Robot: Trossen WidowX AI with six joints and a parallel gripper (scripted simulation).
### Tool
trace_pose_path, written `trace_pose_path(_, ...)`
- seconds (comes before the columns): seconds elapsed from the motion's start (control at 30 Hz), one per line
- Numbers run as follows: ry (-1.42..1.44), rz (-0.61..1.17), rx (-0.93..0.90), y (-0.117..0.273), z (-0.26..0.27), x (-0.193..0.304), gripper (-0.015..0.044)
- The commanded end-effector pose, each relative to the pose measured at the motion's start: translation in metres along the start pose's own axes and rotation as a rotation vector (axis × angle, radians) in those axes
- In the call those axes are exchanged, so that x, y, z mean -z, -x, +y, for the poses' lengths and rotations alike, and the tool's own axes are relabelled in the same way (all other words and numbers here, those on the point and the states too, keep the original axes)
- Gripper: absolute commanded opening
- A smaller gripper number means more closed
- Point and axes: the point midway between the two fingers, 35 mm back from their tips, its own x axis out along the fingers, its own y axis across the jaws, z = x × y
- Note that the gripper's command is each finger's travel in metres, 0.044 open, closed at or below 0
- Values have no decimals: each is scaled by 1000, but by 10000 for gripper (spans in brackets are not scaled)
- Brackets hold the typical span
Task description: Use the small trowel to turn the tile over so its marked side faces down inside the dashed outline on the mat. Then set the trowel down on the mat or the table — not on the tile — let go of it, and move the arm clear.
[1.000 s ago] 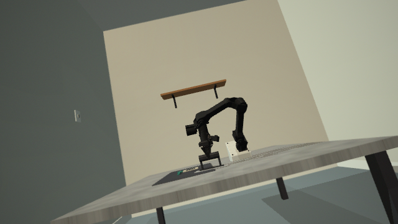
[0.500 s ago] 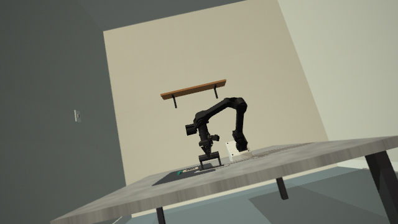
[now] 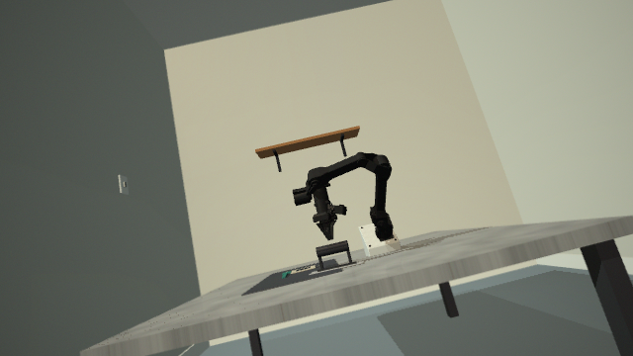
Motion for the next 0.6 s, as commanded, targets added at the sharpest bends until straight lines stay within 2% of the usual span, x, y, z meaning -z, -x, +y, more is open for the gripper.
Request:
trace_pose_path(0.0,-121,2,-3,2,0,1,270)
trace_pose_path(0.57,-713,1,-3,2,0,1,270)
